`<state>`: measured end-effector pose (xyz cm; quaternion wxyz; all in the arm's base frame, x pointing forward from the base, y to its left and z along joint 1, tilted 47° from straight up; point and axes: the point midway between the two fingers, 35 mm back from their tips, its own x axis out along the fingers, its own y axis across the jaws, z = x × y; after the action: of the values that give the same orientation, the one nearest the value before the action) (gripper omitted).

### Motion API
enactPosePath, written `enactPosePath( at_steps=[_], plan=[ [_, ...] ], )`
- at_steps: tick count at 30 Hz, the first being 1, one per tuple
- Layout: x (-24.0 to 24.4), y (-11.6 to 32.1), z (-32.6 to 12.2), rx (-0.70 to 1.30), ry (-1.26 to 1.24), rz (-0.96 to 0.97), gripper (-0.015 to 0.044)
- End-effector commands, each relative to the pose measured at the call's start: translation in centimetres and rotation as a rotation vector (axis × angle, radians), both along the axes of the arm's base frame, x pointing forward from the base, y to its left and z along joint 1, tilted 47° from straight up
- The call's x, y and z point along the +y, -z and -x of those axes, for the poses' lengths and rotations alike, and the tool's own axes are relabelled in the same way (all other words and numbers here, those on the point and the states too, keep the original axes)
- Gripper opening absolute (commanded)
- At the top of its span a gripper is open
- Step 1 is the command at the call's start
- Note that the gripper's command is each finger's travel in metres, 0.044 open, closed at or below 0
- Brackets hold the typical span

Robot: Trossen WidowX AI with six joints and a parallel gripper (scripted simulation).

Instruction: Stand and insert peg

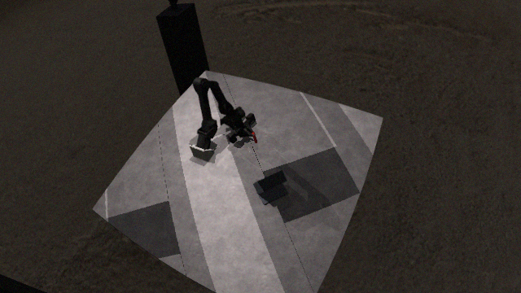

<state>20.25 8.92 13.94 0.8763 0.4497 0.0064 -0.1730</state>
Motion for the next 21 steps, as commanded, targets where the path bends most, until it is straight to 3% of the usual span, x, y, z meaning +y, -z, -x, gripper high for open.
enactPosePath(
  at_steps=[1,21],
  plan=[
    [0.25,0.07,-0.07,0.000,0.000,0.000,0.0049],
    [0.54,-0.17,-0.28,-0.012,0.012,0.012,0.0049]
  ],
)
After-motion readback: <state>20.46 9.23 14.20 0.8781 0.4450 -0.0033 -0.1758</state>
